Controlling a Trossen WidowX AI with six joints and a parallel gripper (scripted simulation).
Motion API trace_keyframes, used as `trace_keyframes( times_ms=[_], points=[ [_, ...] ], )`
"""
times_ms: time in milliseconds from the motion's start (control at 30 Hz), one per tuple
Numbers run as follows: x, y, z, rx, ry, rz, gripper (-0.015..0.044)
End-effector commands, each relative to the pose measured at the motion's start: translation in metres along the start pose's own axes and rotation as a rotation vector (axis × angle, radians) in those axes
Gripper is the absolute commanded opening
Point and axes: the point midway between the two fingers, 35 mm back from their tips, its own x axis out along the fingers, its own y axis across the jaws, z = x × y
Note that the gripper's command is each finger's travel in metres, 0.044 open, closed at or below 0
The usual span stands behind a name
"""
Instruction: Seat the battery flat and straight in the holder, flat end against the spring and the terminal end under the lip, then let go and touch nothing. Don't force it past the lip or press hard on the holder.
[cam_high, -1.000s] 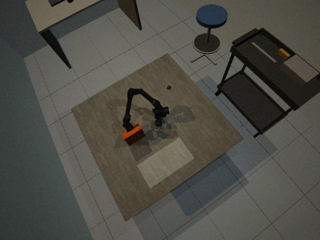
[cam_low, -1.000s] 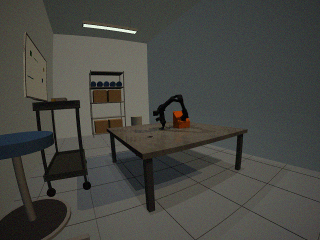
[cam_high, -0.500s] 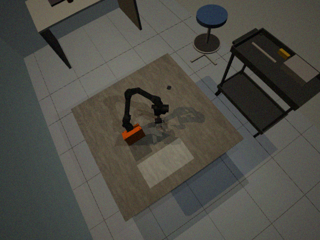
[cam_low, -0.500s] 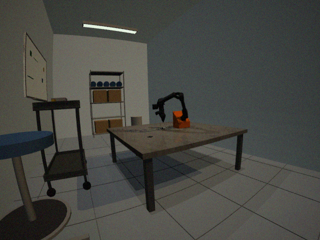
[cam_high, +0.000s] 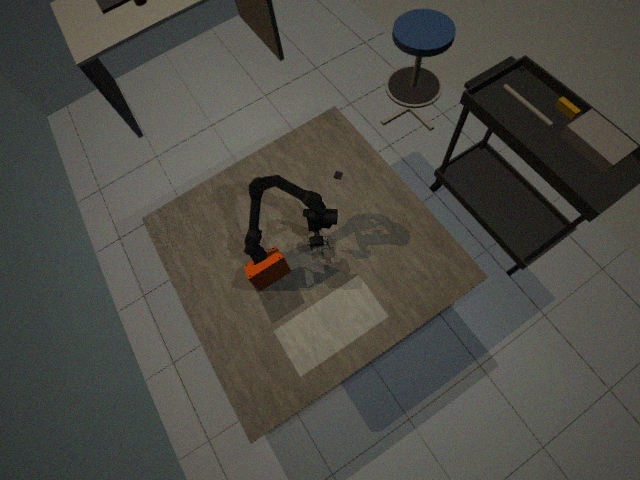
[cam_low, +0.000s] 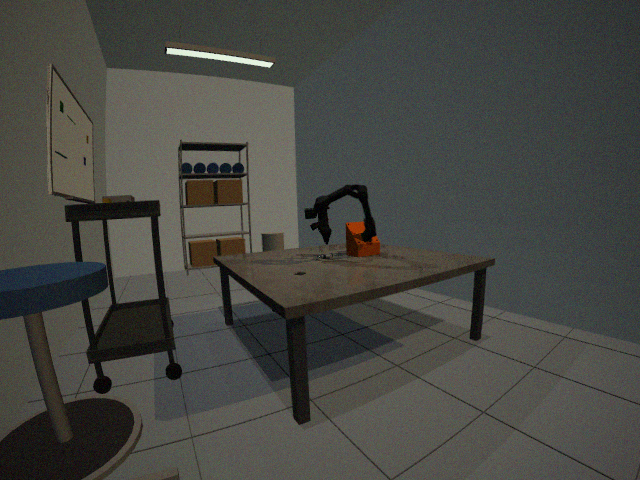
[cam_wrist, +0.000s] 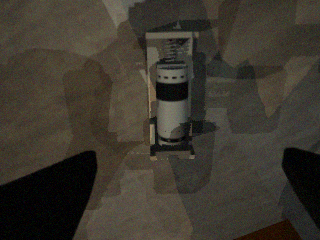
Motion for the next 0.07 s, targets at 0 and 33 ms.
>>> trace_keyframes(
  times_ms=[0, 33],
  points=[
    [0.0004, -0.0005, -0.0005, -0.002, 0.004, -0.003, 0.044],
    [0.0004, -0.0005, -0.0005, -0.002, 0.004, -0.003, 0.044]
  ],
)
